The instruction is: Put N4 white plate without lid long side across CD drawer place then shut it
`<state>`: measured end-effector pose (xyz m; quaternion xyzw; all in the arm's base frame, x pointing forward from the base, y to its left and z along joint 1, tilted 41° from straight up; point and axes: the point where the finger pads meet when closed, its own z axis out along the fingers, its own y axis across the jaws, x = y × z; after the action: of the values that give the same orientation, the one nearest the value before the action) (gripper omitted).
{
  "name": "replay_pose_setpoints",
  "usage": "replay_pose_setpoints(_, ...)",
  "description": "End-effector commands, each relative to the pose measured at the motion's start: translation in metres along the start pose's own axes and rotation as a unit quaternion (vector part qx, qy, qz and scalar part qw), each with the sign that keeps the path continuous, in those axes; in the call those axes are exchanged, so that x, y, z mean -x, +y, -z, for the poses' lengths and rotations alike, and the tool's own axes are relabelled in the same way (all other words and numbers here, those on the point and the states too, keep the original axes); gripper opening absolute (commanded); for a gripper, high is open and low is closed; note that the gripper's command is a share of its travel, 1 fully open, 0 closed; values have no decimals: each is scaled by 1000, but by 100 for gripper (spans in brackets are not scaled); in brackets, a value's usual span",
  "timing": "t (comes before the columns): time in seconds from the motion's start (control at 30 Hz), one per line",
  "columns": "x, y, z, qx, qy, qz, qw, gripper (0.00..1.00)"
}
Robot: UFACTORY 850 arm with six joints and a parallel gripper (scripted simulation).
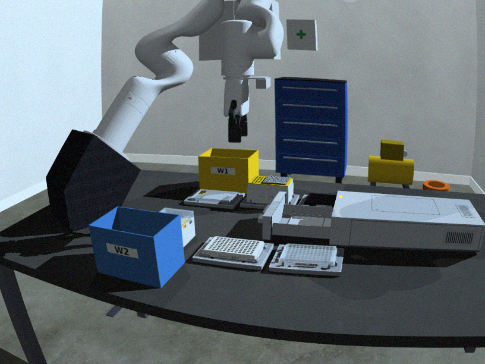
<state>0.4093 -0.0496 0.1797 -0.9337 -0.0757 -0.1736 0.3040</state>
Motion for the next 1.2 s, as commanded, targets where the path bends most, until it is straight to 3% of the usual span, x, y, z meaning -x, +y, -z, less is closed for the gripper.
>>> replay_pose_setpoints(0.0, -11, 2, -11, 1, 3, 51, 999, 88)
replay_pose_setpoints(0.23, -34, 5, -37, 1, 3, 167, 986, 88)
replay_pose_setpoints(0.47, -57, 8, -63, 1, 3, 281, 960, 88)
replay_pose_setpoints(0.53, -57, 8, -63, 1, 3, 281, 960, 88)
replay_pose_setpoints(0.77, -80, 10, -89, 2, 3, 391, 921, 88)
replay_pose_setpoints(1.03, -80, 10, -89, 2, 3, 509, 860, 88)
replay_pose_setpoints(1.1, -80, 10, -89, 2, 3, 509, 860, 88)
replay_pose_setpoints(1.17, -80, 10, -89, 2, 3, 538, 843, 88)
